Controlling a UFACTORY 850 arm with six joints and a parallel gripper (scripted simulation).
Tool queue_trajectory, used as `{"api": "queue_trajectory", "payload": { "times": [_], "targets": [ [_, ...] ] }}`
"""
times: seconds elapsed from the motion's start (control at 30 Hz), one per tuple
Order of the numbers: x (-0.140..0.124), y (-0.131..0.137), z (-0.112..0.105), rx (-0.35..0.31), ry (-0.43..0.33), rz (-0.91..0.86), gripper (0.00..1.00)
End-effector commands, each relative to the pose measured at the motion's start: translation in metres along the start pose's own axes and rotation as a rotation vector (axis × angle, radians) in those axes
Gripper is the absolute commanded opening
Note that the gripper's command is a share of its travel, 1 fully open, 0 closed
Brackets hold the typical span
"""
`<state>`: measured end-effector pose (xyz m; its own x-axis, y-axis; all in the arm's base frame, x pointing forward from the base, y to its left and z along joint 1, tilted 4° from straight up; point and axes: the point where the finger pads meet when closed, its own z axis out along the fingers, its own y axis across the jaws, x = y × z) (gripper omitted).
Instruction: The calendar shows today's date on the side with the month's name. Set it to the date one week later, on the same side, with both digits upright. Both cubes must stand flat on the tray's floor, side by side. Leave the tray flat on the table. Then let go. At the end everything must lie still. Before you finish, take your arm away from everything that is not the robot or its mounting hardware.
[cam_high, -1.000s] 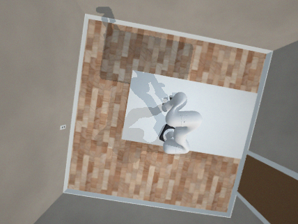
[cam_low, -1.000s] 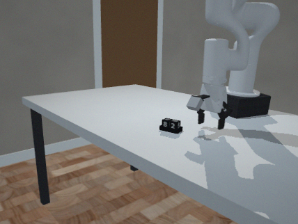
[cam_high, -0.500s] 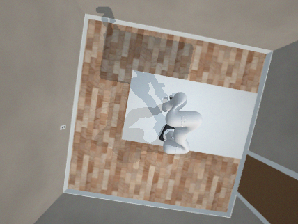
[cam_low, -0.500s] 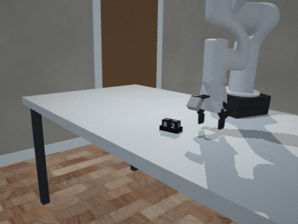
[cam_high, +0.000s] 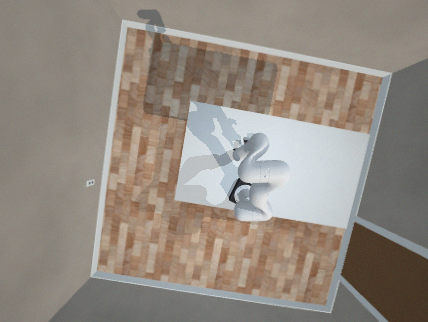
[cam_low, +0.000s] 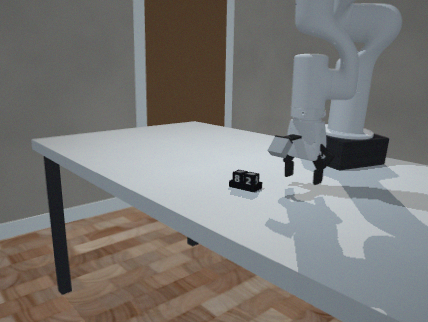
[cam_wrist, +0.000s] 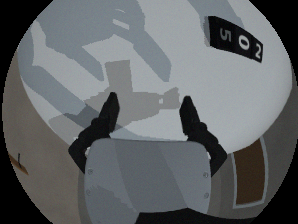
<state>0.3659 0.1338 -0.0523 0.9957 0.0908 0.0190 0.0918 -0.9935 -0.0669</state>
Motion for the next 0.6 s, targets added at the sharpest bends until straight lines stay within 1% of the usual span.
{"api": "queue_trajectory", "payload": {
  "times": [0.0,0.23,0.37,0.57],
  "targets": [
    [0.001,0.000,-0.009,0.001,0.001,0.000,1.00],
    [0.001,0.000,-0.030,0.001,0.001,0.000,1.00],
    [0.001,0.000,-0.034,0.001,0.001,0.000,1.00],
    [0.001,0.000,-0.034,0.001,0.001,0.002,1.00]
  ]
}}
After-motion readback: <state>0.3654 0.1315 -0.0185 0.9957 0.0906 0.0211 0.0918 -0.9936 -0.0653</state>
